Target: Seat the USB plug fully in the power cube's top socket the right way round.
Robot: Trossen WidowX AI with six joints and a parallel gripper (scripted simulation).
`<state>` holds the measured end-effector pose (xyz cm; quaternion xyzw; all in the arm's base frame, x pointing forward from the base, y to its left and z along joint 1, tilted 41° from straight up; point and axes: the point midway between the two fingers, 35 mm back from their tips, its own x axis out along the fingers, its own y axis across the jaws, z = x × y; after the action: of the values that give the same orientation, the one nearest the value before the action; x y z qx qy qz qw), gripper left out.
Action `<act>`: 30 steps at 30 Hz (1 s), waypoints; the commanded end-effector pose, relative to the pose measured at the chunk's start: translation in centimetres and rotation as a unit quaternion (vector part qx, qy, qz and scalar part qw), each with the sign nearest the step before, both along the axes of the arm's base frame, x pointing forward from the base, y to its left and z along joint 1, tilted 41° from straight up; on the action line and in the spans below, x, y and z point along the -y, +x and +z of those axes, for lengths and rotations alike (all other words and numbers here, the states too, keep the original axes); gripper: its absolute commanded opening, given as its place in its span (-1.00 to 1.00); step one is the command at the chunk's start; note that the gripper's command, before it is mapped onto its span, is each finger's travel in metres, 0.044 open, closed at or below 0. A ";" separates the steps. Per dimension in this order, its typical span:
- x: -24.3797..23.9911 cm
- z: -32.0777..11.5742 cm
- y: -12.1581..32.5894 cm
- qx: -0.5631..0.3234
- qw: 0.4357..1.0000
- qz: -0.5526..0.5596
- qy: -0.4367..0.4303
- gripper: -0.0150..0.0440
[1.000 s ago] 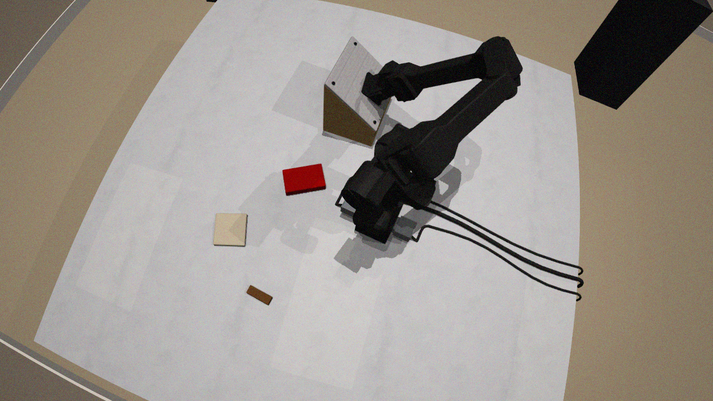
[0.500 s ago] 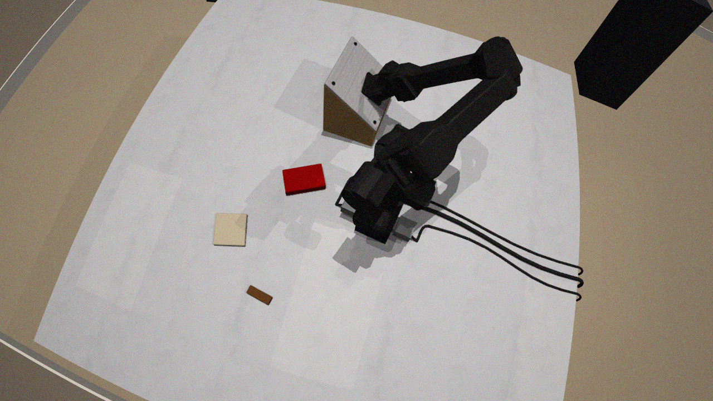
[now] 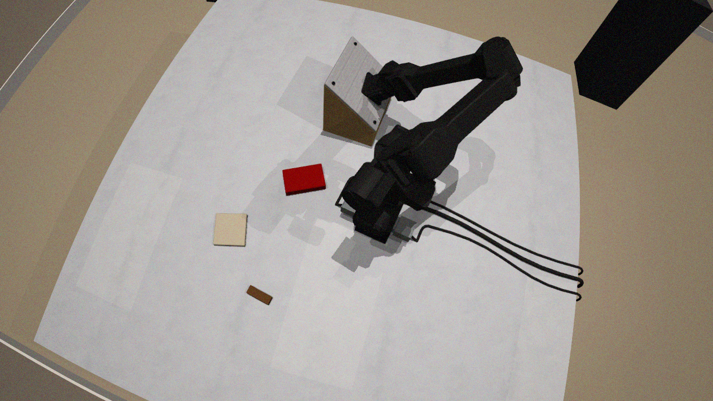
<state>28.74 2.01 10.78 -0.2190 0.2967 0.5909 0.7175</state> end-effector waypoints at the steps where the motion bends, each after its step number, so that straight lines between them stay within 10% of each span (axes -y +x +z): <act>1: -0.1 -0.1 0.0 -0.002 1.000 -0.002 0.002 -0.49; 30: -0.3 -0.3 0.1 -0.002 1.000 -0.002 0.002 -0.49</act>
<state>28.77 2.25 10.51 -0.2191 0.2966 0.5910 0.7175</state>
